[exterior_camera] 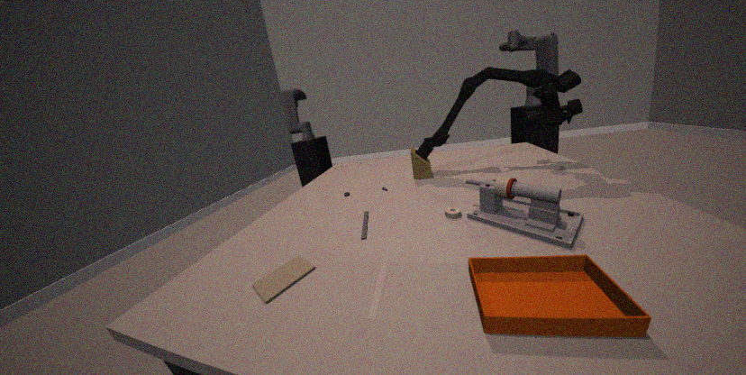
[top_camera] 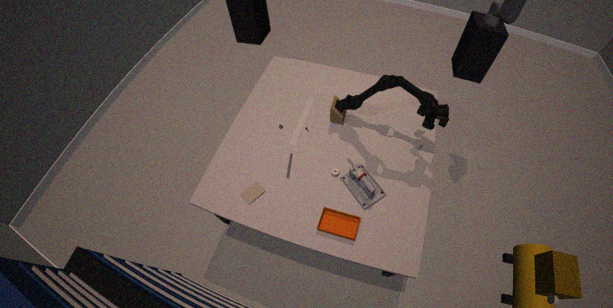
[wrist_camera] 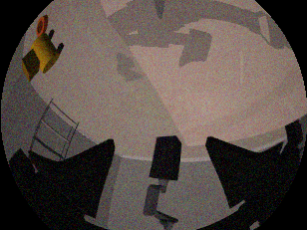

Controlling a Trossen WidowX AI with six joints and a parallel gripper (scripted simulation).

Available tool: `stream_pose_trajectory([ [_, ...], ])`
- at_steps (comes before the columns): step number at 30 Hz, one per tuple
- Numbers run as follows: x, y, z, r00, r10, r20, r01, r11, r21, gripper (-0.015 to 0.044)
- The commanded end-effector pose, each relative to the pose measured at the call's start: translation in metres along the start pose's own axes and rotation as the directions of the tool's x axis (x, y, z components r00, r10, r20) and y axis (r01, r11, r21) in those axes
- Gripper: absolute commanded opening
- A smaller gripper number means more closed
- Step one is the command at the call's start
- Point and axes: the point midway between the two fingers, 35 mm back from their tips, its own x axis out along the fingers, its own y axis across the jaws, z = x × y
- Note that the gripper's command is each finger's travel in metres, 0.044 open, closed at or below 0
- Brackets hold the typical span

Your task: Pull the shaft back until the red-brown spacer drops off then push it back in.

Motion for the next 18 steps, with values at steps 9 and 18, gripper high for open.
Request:
stream_pose_trajectory([
  [9,-0.037,0.026,0.168,0.964,0.18,0.196,-0.08,0.899,-0.43,0.044],
  [18,-0.101,0.013,0.267,0.899,0.292,0.326,0.003,0.742,-0.671,0.044],
])
